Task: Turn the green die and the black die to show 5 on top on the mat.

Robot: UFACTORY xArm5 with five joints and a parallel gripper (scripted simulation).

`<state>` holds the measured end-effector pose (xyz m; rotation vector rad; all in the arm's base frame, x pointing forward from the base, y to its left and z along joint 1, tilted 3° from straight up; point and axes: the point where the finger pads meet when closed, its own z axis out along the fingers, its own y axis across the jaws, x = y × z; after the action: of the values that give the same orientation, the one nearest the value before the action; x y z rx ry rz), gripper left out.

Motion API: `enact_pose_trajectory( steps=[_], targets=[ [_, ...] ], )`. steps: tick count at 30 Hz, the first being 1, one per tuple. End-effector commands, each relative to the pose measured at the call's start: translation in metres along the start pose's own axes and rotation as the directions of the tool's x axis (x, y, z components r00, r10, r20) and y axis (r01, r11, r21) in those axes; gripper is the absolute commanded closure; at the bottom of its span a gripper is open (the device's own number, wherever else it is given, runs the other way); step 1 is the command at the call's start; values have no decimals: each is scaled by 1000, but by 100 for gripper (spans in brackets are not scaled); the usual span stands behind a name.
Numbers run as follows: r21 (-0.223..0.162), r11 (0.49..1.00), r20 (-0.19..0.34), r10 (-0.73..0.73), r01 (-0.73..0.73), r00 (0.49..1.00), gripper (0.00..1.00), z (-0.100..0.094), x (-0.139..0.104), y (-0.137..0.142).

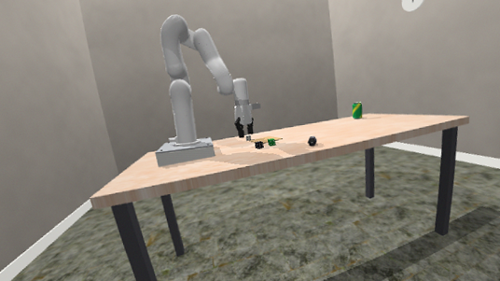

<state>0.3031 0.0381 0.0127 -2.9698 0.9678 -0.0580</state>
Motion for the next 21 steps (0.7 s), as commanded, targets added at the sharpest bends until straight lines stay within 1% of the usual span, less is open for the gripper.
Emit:
enact_pose_trajectory(
  steps=[1, 8, 13, 14, 16, 21],
  targets=[
    [7, 1000, 0, 7, -7, 1000, 0, -2, -25, -19],
    [7, 1000, 10, 7, -7, 1000, 0, -1, -74, -50],
    [6, 1000, 15, 7, -7, 1000, 0, -1, -102, -68],
    [5, 1000, 16, 7, -7, 1000, 0, -1, -107, -71],
    [5, 1000, 16, 7, -7, 1000, 0, -1, -107, -71],
    [4, 1000, 19, 7, -7, 1000, 0, -1, -123, -81]
  ],
)
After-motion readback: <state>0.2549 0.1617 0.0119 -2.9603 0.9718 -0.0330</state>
